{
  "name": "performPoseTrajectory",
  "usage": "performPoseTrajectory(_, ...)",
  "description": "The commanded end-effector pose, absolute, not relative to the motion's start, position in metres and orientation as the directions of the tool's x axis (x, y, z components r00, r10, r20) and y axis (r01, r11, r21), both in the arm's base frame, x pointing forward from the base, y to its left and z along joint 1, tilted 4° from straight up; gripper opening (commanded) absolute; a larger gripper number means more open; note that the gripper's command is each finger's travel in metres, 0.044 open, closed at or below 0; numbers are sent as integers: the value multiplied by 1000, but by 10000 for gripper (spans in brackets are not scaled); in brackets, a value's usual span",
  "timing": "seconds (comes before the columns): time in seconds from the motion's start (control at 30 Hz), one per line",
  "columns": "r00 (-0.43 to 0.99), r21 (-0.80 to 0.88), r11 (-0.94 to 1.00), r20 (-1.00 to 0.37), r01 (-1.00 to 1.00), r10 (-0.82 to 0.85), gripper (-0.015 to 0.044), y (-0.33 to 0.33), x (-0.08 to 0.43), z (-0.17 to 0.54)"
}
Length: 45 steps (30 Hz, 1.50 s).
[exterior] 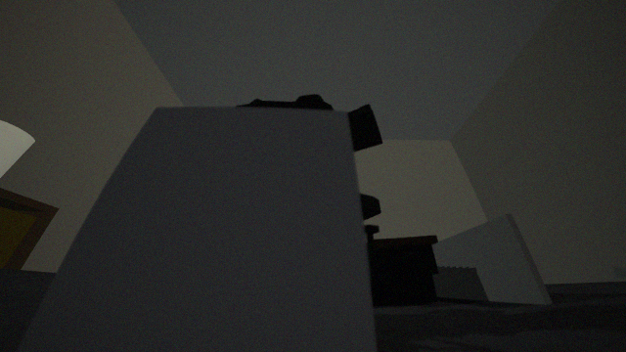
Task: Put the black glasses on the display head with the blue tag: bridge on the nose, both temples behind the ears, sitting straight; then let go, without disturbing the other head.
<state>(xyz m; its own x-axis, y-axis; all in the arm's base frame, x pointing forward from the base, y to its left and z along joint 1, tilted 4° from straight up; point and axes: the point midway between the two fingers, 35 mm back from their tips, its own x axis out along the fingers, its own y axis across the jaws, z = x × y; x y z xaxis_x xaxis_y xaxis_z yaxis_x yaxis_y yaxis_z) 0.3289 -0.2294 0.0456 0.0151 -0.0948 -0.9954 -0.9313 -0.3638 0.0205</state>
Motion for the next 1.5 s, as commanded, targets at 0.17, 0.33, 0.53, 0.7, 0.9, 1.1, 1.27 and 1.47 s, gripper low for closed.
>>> performPoseTrajectory(0.17,18,18,-367,-995,-930,-95,0,-233,332,46)
performPoseTrajectory(0.33,18,18,-367,-995,-930,-95,0,-234,334,46)
performPoseTrajectory(0.53,18,18,-367,-995,-930,-95,0,-237,335,47)
performPoseTrajectory(0.7,18,18,-367,-995,-930,-95,0,-238,337,47)
performPoseTrajectory(0.9,19,18,-367,-995,-930,-96,0,-240,338,47)
performPoseTrajectory(1.1,19,18,-367,-995,-930,-96,0,-243,339,47)
performPoseTrajectory(1.27,19,18,-367,-995,-930,-96,0,-243,339,47)
performPoseTrajectory(1.47,19,18,-367,-995,-930,-96,0,-242,339,47)
